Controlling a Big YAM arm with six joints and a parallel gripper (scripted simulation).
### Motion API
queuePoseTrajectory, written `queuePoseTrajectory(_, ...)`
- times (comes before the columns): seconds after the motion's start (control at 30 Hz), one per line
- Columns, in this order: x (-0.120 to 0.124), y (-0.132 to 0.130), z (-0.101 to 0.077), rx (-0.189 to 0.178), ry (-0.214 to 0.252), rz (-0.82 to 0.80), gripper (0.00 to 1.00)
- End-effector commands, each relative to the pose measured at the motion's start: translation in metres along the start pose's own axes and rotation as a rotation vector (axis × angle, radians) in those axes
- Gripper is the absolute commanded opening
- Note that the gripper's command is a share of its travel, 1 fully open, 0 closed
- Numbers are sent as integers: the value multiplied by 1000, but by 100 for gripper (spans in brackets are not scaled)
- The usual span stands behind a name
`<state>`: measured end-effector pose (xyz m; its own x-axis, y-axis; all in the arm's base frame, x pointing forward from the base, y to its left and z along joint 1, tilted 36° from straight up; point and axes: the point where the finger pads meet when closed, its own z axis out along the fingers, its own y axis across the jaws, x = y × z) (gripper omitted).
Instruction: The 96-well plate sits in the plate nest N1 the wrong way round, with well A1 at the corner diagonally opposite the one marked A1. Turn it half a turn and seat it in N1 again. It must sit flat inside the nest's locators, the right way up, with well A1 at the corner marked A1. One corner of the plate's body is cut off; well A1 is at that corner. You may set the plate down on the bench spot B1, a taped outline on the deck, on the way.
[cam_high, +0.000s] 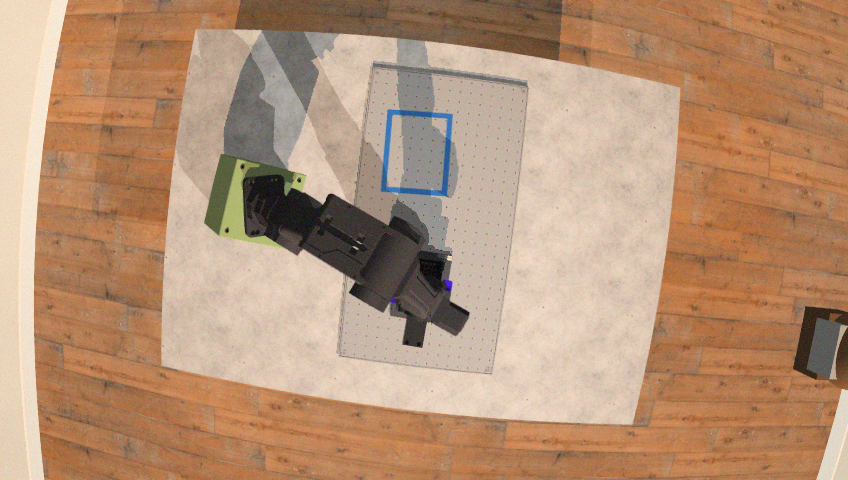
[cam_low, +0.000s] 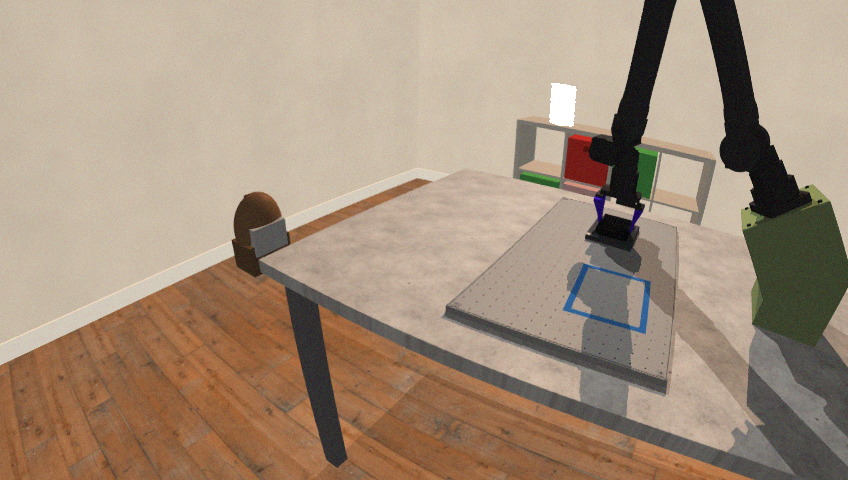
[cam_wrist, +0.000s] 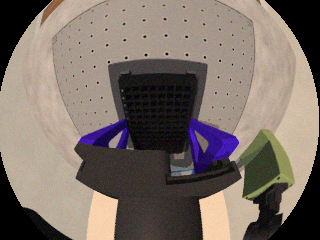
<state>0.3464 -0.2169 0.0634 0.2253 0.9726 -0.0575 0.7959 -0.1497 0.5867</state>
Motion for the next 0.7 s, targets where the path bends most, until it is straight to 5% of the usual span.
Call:
queuePoseTrajectory(0.0, -1, 13, 3, -22, -7, -5, 0)
queuePoseTrajectory(0.2, -4, 9, -2, -19, -11, -3, 0)
queuePoseTrajectory(0.23, -4, 9, -2, -19, -11, -3, 100)
queuePoseTrajectory(0.67, -4, 9, -2, -19, -11, -3, 100)
